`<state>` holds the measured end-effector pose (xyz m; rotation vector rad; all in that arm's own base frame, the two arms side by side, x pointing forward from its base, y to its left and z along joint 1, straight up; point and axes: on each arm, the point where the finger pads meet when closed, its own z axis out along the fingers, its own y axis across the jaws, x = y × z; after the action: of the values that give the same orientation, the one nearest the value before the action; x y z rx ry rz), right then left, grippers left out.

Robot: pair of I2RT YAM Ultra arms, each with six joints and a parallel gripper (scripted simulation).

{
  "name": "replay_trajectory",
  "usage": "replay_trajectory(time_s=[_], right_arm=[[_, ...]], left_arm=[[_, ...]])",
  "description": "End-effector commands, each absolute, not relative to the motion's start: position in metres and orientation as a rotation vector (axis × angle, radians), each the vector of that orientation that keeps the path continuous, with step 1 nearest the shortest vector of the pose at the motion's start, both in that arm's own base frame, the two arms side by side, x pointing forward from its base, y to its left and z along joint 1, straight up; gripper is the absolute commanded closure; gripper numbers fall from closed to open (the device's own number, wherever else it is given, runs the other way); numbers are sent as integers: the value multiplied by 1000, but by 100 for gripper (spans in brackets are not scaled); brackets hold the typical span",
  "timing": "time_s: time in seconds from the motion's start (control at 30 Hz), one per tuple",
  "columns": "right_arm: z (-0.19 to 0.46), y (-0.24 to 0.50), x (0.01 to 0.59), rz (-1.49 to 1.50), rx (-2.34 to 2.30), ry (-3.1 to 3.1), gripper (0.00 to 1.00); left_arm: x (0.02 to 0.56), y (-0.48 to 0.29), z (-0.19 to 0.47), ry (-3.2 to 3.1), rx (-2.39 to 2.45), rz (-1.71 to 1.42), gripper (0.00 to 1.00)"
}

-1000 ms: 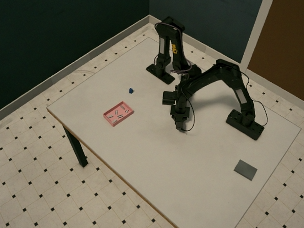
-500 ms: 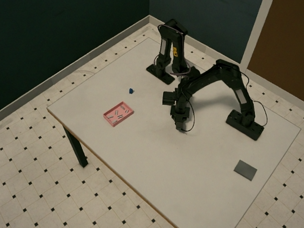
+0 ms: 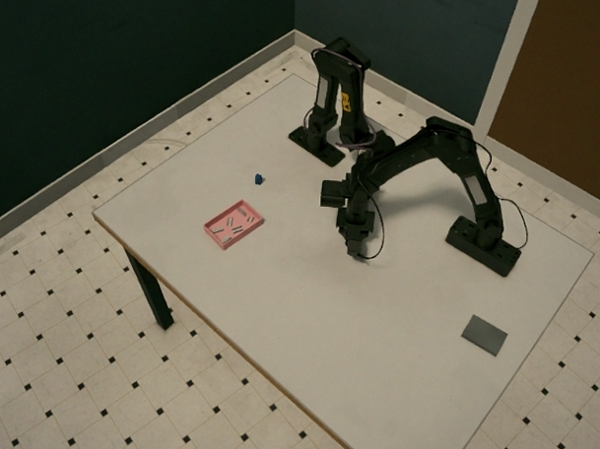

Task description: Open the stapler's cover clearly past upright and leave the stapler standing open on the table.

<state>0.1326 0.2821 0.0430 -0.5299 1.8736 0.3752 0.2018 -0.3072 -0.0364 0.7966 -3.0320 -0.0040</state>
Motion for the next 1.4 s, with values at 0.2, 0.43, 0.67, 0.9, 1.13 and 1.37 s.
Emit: replay_trajectory(time_s=[0.2,0.43,0.67,0.9,1.13,1.37], right_arm=[[44,281,134,382,-523,1884,78],[54,286,135,377,-534,1954,78],[61,285,136,366,-547,2005,78],[61,285,136,366,-547,2004,78],[61,285,136,366,-547,2004,78],[61,285,136,365,-547,2004,78]], left_arm=[[205,-307,-33,-3038,809,12,67],[205,-307,-33,-3038,809,12,67],[205,-307,-33,-3038,809,12,67],[205,-307,-33,-3038,809,12,67],[205,-307,-33,-3038,809,12,56],[208,-303,-23,-3054,817,47,43]])
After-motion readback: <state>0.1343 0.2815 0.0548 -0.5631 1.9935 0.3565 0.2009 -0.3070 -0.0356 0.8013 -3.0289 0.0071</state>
